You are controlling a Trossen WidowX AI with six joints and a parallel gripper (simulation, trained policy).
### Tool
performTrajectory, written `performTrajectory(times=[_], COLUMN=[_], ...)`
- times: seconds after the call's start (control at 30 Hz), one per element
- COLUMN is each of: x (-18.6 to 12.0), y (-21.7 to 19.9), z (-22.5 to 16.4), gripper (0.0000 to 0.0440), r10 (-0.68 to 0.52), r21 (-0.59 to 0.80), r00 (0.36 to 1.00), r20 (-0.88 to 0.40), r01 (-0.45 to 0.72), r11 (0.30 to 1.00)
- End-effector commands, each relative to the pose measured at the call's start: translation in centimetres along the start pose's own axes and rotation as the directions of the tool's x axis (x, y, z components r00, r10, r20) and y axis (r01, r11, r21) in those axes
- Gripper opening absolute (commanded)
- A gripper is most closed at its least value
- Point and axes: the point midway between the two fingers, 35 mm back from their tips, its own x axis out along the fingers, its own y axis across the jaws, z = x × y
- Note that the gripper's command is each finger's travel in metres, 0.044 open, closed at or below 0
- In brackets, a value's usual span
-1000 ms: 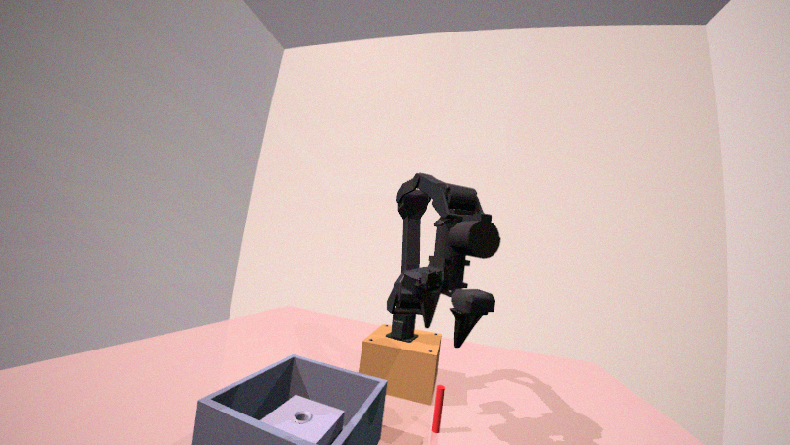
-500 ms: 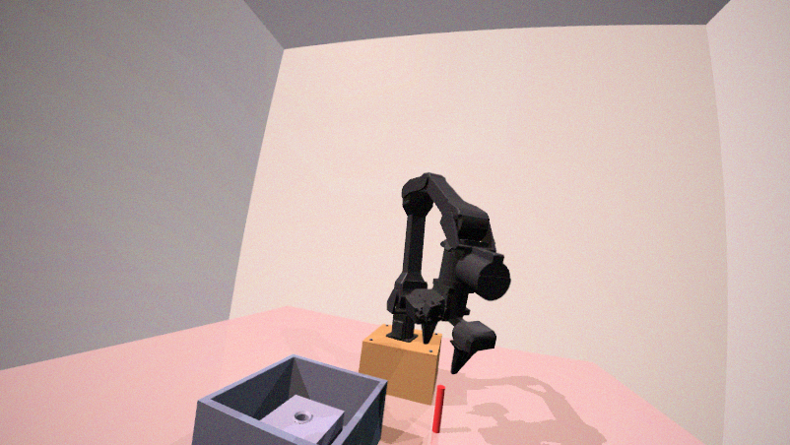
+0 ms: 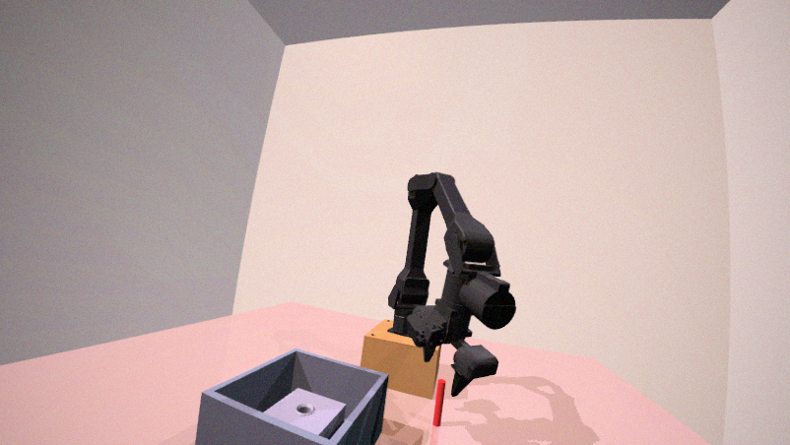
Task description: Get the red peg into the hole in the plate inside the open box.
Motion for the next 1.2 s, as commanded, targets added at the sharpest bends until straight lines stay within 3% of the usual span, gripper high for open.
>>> performTrajectory(times=[0.0,0.33,0.9,1.17], x=[1.3,4.3,8.0,5.8], y=[0.2,0.7,-0.5,0.8], z=[0.1,0.3,0.1,0.5], gripper=[0.044,0.0419,0.0009,0.0], r10=[-0.007,0.002,-0.106,-0.071], r21=[0.006,0.003,0.003,-0.008], r00=[1.0,1.0,0.994,0.996], r20=[0.007,0.023,0.006,0.051], r01=[0.007,-0.002,0.106,0.072], r11=[1.0,1.0,0.994,0.997])
